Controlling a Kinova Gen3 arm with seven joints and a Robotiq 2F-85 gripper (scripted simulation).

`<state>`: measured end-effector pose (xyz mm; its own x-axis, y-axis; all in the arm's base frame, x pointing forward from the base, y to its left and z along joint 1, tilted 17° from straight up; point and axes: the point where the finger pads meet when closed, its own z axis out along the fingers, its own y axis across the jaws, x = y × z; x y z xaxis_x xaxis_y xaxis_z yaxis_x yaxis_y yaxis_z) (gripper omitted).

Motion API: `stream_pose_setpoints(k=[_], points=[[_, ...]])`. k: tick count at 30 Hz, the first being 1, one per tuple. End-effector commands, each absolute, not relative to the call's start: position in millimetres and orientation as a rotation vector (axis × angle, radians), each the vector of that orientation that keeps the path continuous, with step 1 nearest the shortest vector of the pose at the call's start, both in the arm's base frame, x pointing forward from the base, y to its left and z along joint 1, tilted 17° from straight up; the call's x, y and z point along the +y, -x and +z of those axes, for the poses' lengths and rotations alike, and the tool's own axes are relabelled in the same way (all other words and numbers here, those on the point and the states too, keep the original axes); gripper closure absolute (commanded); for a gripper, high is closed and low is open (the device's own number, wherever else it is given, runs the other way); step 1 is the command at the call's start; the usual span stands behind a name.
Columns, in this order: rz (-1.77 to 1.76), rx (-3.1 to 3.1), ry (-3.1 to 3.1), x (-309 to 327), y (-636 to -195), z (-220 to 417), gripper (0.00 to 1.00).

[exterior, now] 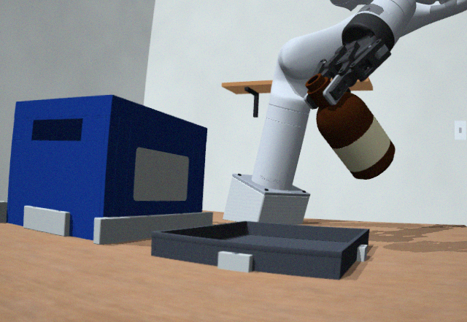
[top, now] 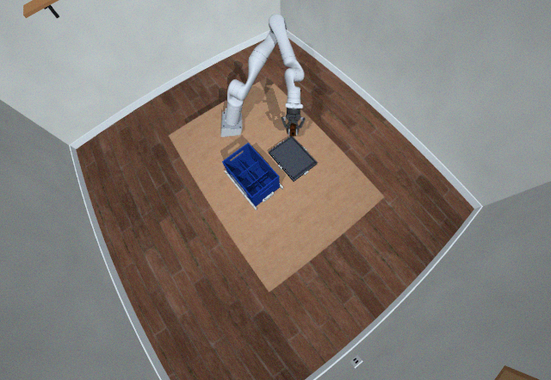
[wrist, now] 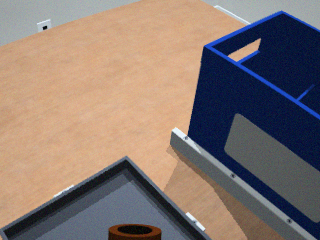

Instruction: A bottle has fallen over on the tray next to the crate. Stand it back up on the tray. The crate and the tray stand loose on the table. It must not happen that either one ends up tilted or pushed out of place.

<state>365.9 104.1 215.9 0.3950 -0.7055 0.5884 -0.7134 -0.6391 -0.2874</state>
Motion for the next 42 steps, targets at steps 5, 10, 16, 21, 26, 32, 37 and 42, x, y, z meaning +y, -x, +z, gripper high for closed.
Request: stream_pose_setpoints(k=[5, 10, 16, 21, 26, 32, 37, 42], points=[[1.095, -1.330, -2.615, 104.1, -366.1, 216.3, 1.00], [1.098, -1.330, -2.611, 104.1, -366.1, 216.3, 1.00], [1.113, -1.327, -2.599, 104.2, -366.0, 216.2, 1.00], [1.134, -1.324, -2.580, 104.2, -365.9, 216.1, 1.00], [1.170, -1.317, -2.550, 104.3, -365.9, 216.0, 1.00], [1.218, -1.308, -2.510, 104.4, -365.8, 216.0, 1.00], [1.240, -1.304, -2.492, 104.4, -365.8, 216.0, 1.00], [1.269, -1.298, -2.468, 104.4, -365.8, 216.1, 1.00]])
